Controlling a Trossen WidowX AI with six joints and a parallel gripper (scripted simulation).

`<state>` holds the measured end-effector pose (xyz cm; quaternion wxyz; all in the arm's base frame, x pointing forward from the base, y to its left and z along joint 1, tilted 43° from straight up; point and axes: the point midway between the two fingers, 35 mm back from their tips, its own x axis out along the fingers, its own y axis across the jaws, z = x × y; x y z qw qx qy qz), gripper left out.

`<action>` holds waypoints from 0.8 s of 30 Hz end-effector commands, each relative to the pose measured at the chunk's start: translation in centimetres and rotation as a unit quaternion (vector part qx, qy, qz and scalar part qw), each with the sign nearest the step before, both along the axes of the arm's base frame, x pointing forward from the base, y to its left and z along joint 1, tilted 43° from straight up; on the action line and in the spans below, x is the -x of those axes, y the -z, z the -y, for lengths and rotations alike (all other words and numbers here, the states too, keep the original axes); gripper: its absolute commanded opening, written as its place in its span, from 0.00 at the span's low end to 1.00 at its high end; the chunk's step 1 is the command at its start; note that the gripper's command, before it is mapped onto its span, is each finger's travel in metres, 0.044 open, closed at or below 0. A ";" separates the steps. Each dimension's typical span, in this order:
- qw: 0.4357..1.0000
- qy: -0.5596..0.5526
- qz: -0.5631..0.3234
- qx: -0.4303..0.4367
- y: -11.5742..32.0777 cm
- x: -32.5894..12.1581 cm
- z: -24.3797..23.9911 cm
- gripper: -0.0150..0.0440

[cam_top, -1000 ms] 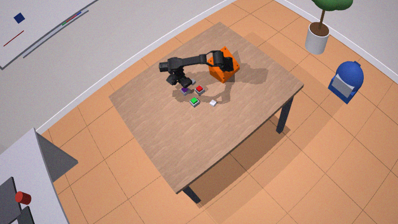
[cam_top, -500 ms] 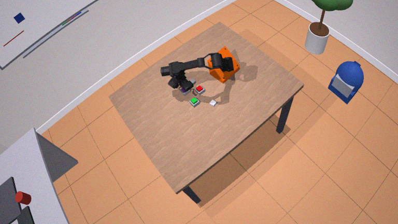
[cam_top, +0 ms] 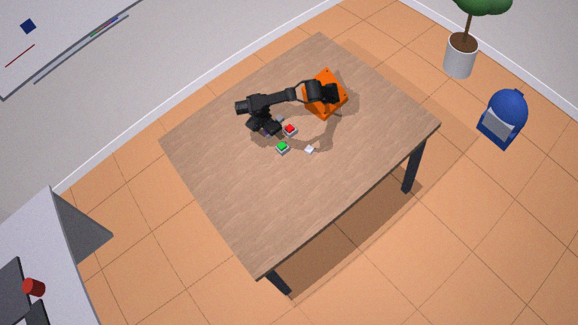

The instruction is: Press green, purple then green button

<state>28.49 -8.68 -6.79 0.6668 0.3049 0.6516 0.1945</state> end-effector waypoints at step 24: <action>1.000 0.000 -0.003 -0.003 -0.4 0.2 0.4 0.29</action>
